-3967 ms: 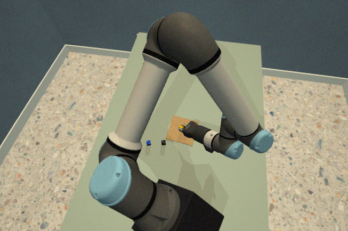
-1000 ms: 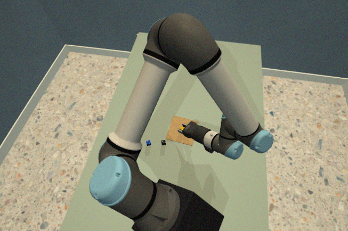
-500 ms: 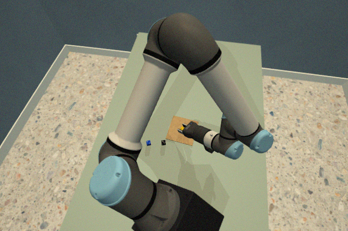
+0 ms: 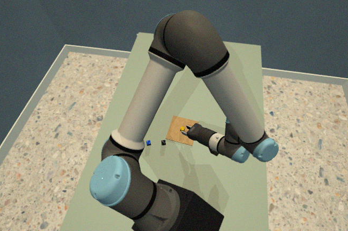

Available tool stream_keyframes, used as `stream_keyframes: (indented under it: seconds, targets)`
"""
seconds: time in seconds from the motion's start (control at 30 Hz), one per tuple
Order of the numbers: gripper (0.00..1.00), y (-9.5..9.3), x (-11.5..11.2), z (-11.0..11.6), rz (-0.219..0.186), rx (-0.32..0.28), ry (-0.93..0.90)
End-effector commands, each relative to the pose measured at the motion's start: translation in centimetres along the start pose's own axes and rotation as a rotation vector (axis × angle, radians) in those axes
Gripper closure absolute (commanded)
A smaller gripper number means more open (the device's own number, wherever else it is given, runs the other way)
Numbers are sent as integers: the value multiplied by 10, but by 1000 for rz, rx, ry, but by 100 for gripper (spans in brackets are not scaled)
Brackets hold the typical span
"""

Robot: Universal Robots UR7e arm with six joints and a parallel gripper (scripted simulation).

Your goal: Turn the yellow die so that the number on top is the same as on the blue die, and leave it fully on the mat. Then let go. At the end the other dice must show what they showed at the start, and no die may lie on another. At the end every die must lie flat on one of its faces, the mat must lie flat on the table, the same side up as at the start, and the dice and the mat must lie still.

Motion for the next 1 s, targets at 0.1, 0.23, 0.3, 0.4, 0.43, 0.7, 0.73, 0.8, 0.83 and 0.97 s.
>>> stream_keyframes:
  seconds: [0.1,0.23,0.3,0.4,0.43,0.7,0.73,0.8,0.83,0.97]
  targets:
    - [30,21,0,1,2,7,0]
    - [30,22,0,1,2,7,0]
    - [30,22,0,3,2,7,0]
    - [30,26,-1,9,2,7,0]
    - [30,26,-1,9,2,7,0]
    - [30,40,-4,35,2,7,0]
    - [30,42,-4,39,2,7,0]
    - [30,45,-5,46,2,7,0]
    - [30,46,-6,48,2,7,0]
    - [30,49,-6,53,2,7,0]
Point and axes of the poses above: the point where the finger pads meet when closed, its own y axis back along the fingers, its own x axis across the jaws, z = x × y, the point moved 1 cm from there along y, back along the fingers, and after that the axes turned 7 degrees about y, right-handed, at the moved point
